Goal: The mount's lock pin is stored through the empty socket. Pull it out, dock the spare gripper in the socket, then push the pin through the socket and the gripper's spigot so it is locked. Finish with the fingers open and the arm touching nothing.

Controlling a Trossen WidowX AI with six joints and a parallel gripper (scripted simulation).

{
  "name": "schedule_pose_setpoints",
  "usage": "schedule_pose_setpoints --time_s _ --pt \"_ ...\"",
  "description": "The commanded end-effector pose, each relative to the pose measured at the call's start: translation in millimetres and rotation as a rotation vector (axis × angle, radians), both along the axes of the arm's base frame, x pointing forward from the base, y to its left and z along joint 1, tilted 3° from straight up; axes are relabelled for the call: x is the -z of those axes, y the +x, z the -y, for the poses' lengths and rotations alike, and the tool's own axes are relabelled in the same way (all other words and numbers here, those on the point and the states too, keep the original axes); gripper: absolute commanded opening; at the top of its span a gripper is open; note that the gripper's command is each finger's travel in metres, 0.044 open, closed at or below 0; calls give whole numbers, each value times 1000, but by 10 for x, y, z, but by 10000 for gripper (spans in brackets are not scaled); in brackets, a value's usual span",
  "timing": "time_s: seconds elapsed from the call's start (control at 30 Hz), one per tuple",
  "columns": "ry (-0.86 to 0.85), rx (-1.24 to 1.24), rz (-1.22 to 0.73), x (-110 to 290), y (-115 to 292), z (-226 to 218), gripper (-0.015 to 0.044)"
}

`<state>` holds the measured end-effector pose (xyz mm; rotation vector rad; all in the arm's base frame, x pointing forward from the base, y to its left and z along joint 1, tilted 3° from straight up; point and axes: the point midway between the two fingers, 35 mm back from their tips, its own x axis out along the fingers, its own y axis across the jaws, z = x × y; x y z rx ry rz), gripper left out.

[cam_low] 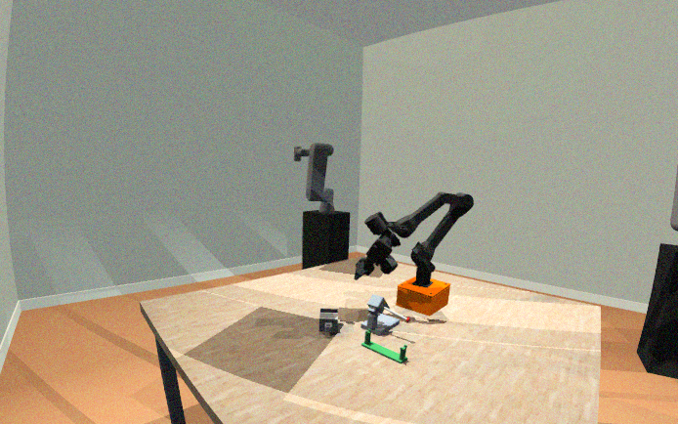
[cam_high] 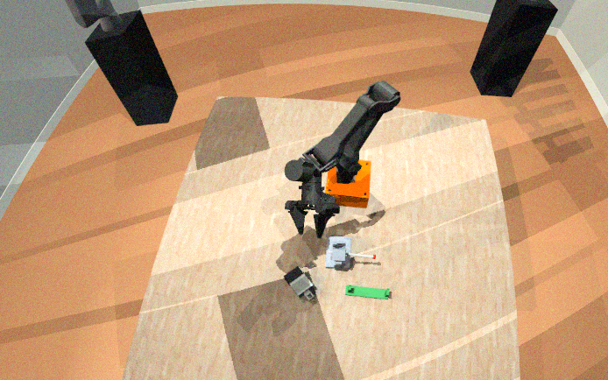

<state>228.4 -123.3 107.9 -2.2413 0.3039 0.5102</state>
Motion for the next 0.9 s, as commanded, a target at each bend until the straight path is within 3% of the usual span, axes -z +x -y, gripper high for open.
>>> schedule_pose_setpoints --time_s 0.0,0.1,0.27,0.4,0.67,0.87 --pt "13 1 -6 -2 12 -6 374" --pt "179 24 -99 -33 174 -112 300" --pt "459 114 -346 -92 464 -447 300" --pt "589 229 -560 -148 611 -791 300" --pt "587 553 -900 -336 653 -1551 300" --pt "526 664 -952 -421 607 -1781 300"
